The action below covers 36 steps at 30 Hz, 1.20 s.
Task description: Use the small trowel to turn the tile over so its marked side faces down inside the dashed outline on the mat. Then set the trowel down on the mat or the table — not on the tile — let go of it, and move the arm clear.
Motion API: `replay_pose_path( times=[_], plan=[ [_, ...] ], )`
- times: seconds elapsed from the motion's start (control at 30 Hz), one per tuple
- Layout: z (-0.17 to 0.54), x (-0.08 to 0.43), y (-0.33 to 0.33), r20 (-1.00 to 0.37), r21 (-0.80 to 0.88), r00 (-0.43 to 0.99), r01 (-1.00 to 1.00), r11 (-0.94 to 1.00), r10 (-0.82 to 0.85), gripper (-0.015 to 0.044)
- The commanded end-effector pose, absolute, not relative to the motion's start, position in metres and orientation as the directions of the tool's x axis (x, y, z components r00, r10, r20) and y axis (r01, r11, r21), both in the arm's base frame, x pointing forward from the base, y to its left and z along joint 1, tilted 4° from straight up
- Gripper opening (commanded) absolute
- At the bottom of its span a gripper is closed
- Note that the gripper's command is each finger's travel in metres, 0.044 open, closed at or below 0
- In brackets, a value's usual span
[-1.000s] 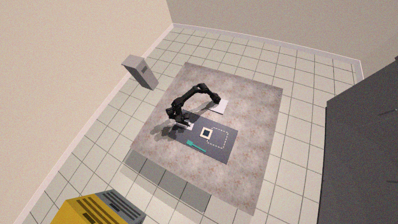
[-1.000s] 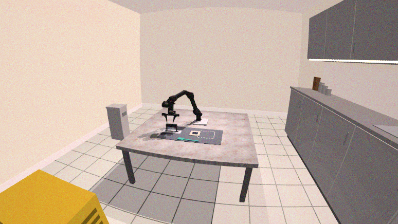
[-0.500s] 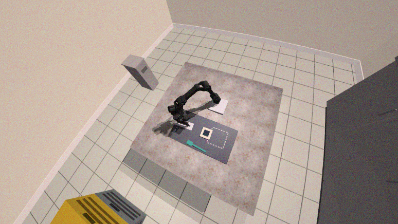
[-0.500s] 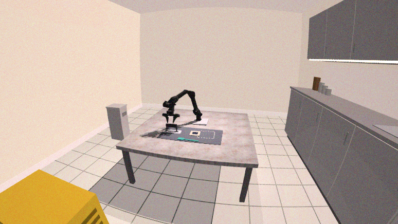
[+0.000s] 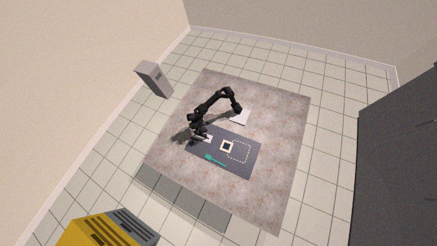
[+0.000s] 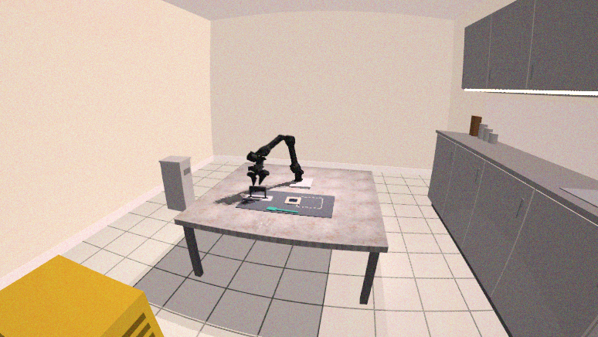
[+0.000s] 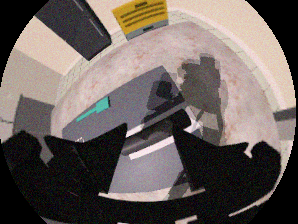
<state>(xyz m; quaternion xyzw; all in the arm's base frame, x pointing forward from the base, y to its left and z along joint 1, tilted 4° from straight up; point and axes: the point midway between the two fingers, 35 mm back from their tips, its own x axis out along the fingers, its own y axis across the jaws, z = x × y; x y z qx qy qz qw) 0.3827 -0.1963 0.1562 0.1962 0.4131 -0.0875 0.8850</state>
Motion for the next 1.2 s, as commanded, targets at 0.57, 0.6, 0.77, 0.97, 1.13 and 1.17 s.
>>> replay_pose_path(
  times=[0.57, 0.6, 0.77, 0.97, 1.13, 1.17],
  plan=[
    [0.140, 0.360, -0.188, -0.659, 0.675, 0.751, 0.565, 0.474, 0.044, 0.0300],
    [0.139, 0.359, -0.187, -0.652, 0.691, 0.757, 0.569, 0.445, 0.046, 0.0300],
    [0.135, 0.352, -0.183, -0.621, 0.759, 0.782, 0.581, 0.292, 0.056, 0.0300],
    [0.132, 0.346, -0.179, -0.592, 0.802, 0.803, 0.578, 0.151, 0.065, 0.0300],
    [0.132, 0.346, -0.179, -0.592, 0.802, 0.803, 0.578, 0.151, 0.065, 0.0300],
    [0.131, 0.347, -0.179, -0.592, 0.801, 0.803, 0.579, 0.151, 0.065, 0.0300]
  ],
)
